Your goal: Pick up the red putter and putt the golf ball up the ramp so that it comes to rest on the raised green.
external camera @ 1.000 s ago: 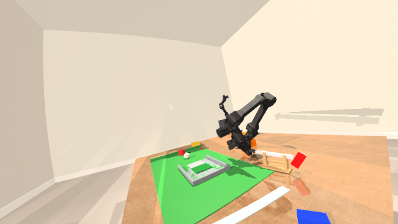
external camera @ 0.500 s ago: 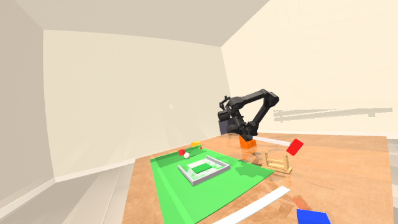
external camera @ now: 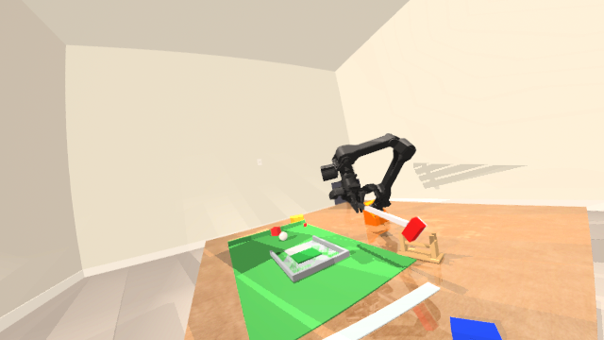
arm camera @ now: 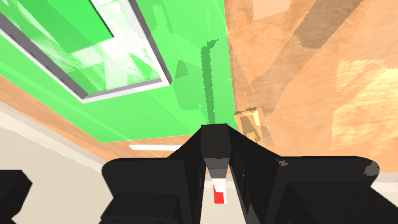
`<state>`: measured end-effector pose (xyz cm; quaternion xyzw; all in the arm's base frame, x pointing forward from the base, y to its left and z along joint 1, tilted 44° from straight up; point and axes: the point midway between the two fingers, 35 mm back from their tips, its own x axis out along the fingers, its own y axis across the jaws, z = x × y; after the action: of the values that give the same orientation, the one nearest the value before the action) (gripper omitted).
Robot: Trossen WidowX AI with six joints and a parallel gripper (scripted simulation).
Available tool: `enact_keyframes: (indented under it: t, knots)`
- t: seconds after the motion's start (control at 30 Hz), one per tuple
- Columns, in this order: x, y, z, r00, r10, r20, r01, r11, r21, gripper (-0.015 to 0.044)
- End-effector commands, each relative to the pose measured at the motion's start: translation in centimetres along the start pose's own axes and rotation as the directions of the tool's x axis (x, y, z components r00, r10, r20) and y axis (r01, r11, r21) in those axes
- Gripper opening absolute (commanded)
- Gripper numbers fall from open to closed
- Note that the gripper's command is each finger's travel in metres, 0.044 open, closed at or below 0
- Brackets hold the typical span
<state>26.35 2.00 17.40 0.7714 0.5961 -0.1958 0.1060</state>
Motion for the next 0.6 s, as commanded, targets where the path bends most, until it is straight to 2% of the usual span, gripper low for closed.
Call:
enact_keyframes:
  t: [0.0, 0.57]
  knots:
    - [-1.2, 2.1, 2.2, 0.999, 0.028, 0.028, -0.030, 0.994, 0.105, 0.0000]
    - [-6.5, 7.3, 11.5, 0.983, 0.117, 0.138, -0.167, 0.882, 0.440, 0.0000]
